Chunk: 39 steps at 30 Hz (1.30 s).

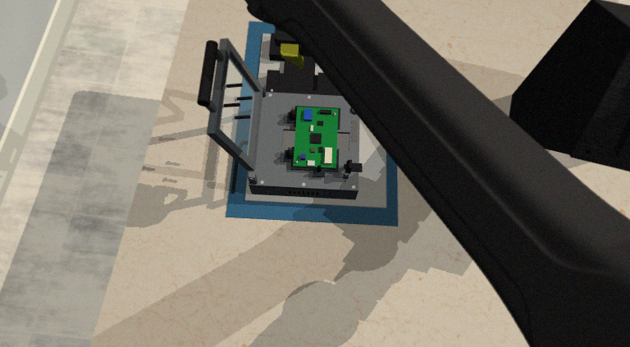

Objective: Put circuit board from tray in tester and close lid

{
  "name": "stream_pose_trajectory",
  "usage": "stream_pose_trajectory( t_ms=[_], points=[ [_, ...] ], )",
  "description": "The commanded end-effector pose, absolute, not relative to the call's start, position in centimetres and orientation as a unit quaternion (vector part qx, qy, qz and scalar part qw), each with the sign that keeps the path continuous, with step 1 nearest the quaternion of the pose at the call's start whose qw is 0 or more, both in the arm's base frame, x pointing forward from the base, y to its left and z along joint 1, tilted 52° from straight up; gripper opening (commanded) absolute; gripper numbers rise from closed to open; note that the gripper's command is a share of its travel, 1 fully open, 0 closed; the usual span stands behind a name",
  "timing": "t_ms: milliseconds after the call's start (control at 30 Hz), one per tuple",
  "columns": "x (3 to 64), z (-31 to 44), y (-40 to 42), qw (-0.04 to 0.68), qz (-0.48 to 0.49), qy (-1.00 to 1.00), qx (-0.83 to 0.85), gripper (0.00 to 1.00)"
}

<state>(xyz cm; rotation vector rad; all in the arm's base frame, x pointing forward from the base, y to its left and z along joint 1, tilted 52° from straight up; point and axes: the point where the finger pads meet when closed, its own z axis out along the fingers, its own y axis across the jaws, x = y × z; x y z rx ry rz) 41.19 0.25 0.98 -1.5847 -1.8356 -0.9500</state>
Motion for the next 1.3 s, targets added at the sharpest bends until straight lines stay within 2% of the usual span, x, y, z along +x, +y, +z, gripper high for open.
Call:
stream_pose_trajectory(
  t_ms=[0,533,1033,1267],
  points=[
    [43.1,2.6,-0.9,0.243,-0.361,-0.686,-0.584,0.48],
    [45.8,2.5,0.1,0.255,-0.356,-0.684,-0.584,0.48],
    [54.1,4.0,0.9,0.257,-0.355,-0.682,-0.585,0.48],
    [56.0,4.3,-0.1,0.254,-0.357,-0.677,-0.592,0.48]
  ],
)
